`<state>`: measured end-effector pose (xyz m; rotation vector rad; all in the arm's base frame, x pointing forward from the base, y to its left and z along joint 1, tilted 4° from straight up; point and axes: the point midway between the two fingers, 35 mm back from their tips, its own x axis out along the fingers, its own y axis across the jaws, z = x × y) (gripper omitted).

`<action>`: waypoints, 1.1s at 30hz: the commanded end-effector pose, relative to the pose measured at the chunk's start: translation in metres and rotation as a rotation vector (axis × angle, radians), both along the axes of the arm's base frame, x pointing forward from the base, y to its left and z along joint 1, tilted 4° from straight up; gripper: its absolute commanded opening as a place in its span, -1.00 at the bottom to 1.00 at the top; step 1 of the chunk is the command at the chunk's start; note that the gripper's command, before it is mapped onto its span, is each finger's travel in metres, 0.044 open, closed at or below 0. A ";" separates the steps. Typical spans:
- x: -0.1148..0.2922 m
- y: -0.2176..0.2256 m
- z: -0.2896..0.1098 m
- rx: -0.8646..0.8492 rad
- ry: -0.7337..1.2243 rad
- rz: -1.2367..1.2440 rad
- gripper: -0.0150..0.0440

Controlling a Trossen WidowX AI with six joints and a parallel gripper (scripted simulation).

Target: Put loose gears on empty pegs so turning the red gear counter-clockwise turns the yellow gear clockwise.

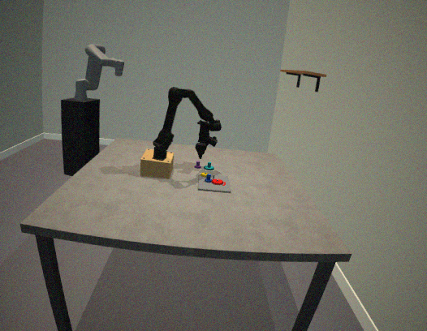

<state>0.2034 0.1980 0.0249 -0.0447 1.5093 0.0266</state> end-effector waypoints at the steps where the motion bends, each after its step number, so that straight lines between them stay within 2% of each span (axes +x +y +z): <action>1: -0.020 0.017 -0.005 -0.009 -0.001 -0.084 1.00; 33: -0.018 0.015 -0.048 -0.009 -0.001 -0.084 1.00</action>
